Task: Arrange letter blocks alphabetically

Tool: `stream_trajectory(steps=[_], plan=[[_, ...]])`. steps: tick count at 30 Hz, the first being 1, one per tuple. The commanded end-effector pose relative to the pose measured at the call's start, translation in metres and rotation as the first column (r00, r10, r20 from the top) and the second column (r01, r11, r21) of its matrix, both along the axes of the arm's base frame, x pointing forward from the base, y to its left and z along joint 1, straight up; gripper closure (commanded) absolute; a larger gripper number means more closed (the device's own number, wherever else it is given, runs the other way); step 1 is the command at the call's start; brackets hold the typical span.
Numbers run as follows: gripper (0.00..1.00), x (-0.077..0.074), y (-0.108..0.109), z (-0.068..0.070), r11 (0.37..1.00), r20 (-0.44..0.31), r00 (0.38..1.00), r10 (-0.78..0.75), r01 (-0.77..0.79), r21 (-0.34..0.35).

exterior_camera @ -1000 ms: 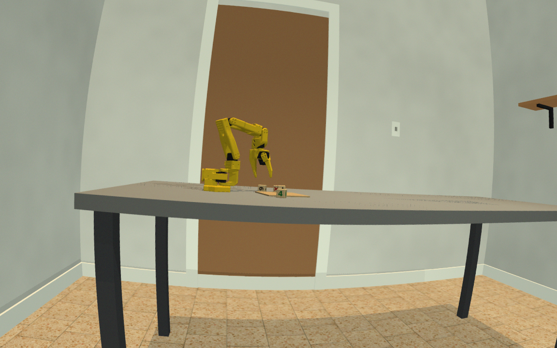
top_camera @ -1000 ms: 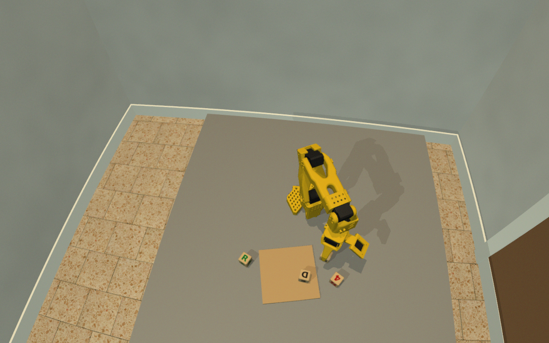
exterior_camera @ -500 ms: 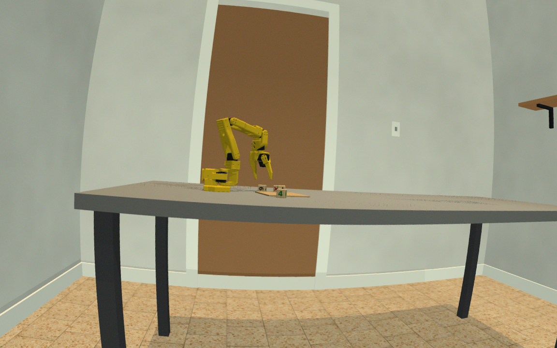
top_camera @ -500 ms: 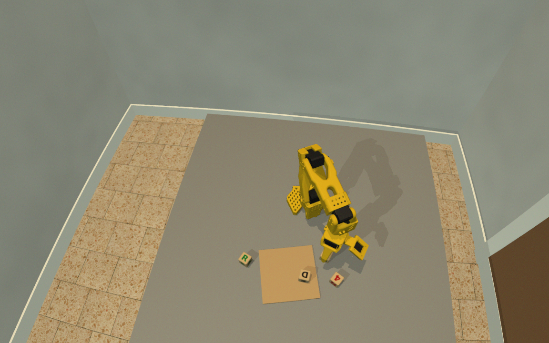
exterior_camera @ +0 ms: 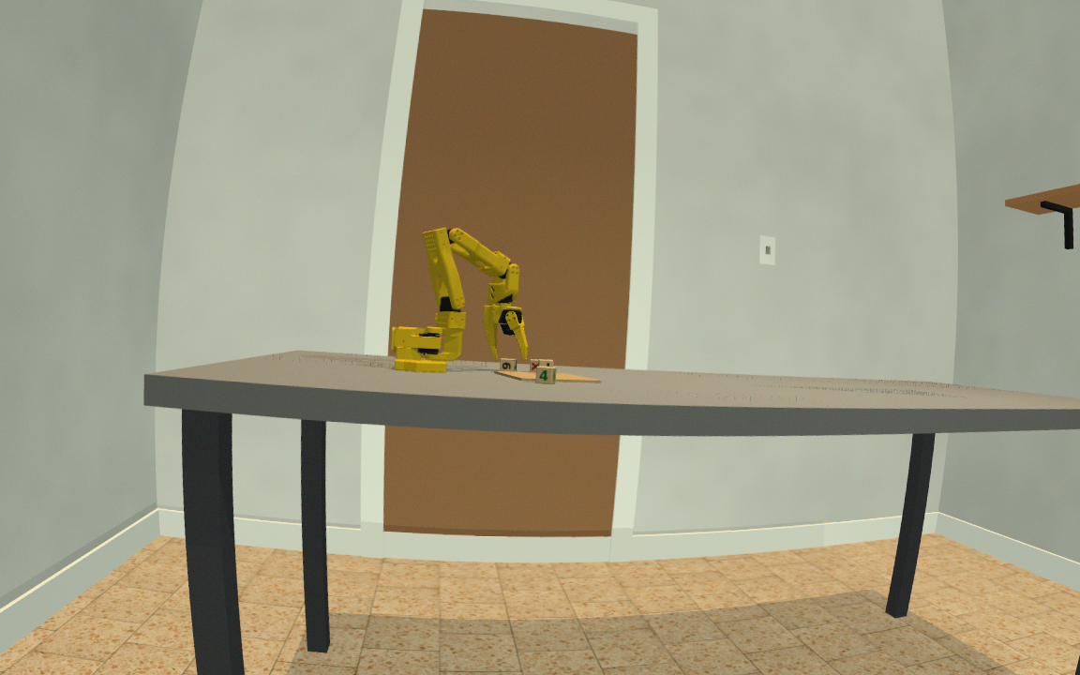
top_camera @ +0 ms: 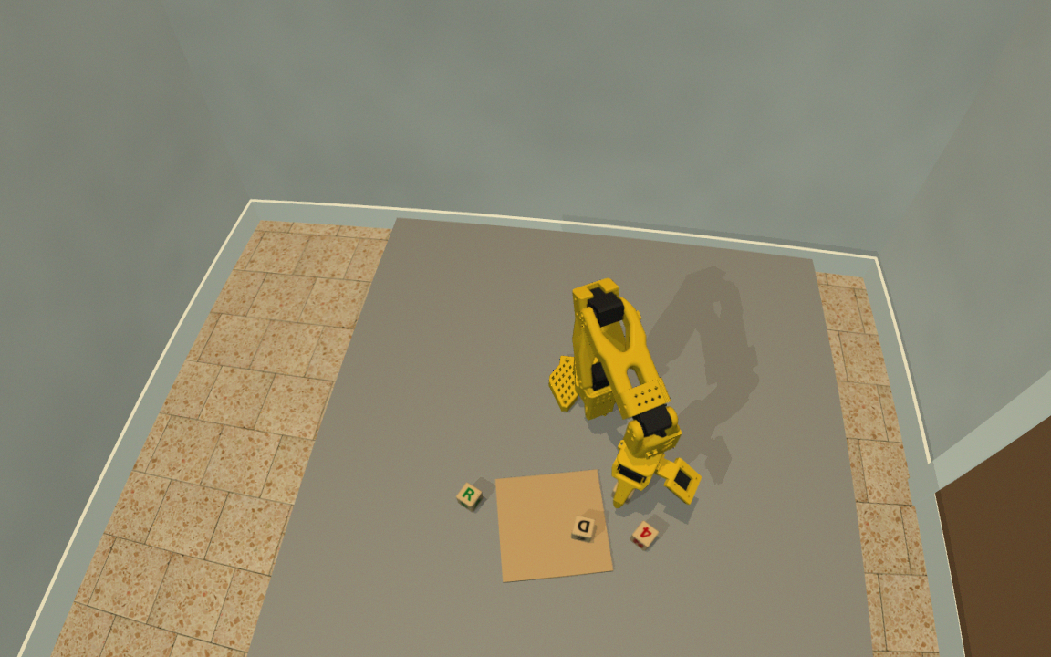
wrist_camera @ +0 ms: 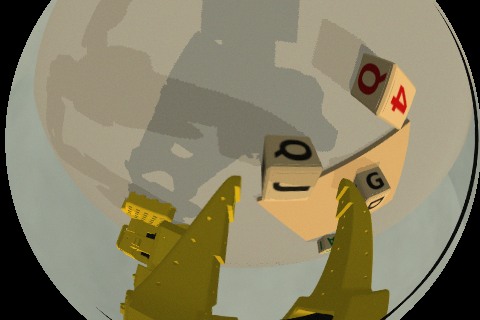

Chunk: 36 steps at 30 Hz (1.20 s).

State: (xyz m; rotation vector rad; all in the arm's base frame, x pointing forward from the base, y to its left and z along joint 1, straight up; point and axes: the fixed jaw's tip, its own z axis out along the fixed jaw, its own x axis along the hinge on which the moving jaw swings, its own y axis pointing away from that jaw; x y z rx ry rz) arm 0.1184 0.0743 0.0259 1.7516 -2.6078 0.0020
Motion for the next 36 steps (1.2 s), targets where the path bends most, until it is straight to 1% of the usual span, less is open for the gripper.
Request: stream_trajectory(steps=[1, 11, 24, 36], plan=[[0.68, 0.0051, 0.0038, 0.0015, 1.0, 0.037, 0.999, -0.001, 0.0, 0.023], [0.68, 0.0045, 0.0034, -0.0063, 1.0, 0.037, 0.999, -0.001, 0.0, 0.023], [0.69, 0.0046, 0.0033, -0.0067, 1.0, 0.037, 0.999, -0.001, 0.0, 0.023], [0.73, 0.007, 0.0024, -0.0067, 1.0, 0.037, 0.999, -0.001, 0.0, 0.022]])
